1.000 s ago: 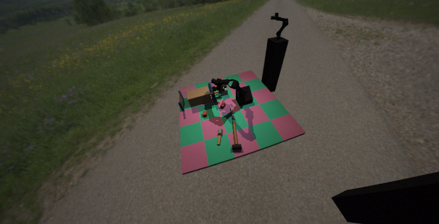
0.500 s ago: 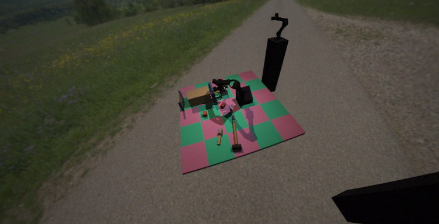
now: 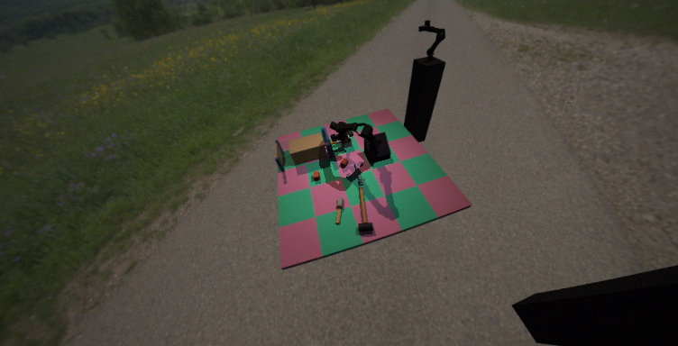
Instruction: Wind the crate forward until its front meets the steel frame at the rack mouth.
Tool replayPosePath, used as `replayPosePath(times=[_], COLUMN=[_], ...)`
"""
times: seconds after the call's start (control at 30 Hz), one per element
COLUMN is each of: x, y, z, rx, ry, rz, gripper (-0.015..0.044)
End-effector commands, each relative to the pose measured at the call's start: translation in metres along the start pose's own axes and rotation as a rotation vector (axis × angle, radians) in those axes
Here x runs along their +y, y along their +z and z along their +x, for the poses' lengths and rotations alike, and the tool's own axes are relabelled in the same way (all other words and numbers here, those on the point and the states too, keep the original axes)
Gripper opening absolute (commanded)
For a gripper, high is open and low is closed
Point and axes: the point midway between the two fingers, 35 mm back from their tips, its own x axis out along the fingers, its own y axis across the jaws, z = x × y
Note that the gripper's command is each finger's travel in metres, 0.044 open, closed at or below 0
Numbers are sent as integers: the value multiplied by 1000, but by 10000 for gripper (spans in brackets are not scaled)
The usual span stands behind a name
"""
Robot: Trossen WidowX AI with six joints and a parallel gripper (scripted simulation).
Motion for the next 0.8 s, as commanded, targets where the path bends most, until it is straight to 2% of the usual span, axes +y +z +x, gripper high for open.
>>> replayPosePath(times=[0.0,0.77], x=[12,37], y=[9,15], z=[-2,-6], rx=[-19,-19], ry=[18,19], rz=[2,3], gripper=[0,0])
